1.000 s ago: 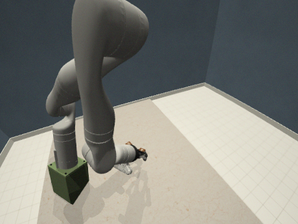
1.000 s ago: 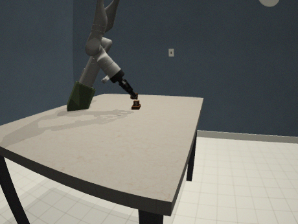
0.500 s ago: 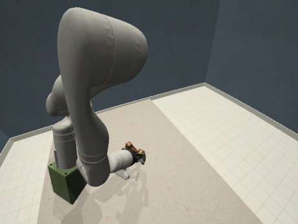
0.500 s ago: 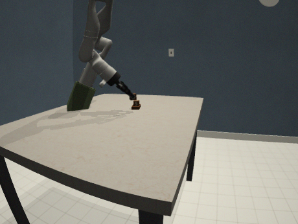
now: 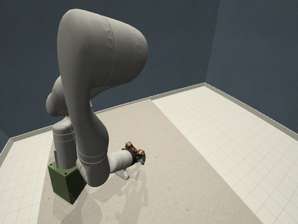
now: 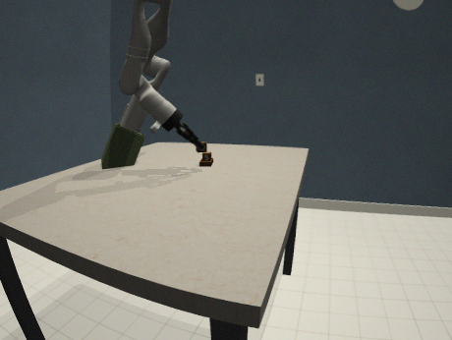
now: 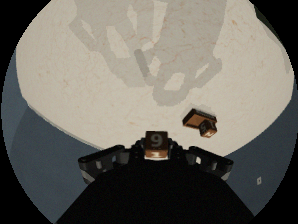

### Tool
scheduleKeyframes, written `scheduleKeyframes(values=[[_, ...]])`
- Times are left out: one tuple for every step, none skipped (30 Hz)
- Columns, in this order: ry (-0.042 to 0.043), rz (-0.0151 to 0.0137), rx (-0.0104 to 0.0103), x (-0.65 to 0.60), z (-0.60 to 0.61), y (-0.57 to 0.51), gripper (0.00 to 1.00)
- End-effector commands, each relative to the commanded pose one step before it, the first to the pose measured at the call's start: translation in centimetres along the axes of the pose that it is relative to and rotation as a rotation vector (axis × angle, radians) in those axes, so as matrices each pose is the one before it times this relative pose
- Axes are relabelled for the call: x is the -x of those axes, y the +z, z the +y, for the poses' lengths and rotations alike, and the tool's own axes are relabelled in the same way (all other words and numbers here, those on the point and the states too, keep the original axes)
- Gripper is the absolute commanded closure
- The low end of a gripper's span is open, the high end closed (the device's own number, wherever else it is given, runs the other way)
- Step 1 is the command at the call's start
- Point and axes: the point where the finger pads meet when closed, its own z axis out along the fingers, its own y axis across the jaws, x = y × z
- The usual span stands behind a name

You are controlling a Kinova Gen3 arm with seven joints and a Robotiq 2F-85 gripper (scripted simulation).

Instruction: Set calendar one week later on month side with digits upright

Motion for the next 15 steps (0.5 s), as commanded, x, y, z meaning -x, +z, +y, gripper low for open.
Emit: scheduleKeyframes(values=[[-0.00044,-0.00029,-0.00058,0.0,-0.02,0.005,0.72],[0.0,0.0,0.0,-0.018,0.0,0.018,0.72],[0.0,0.0,0.0,-0.023,0.0,0.023,0.72],[0.0,0.0,0.0,-0.027,0.0,0.027,0.72],[0.0,0.0,0.0,-0.032,0.0,0.032,0.72],[0.0,0.0,0.0,-0.037,0.0,0.037,0.72],[0.0,0.0,0.0,-0.042,0.0,0.042,0.72],[0.0,0.0,0.0,-0.048,0.0,0.048,0.72],[0.00001,0.00001,0.00001,-0.053,0.001,0.053,0.72],[0.0,0.0,0.0,-0.059,0.0,0.059,0.72],[0.0,0.0,0.0,0.0,0.0,0.0,0.72],[0.0,0.0,0.0,0.0,0.0,0.0,0.72],[-0.00001,-0.00001,-0.00001,-0.064,-0.001,0.064,0.72],[0.0,0.0,0.0,-0.069,0.0,0.069,0.72],[0.0,0.0,0.0,-0.075,0.0,0.074,0.72]])
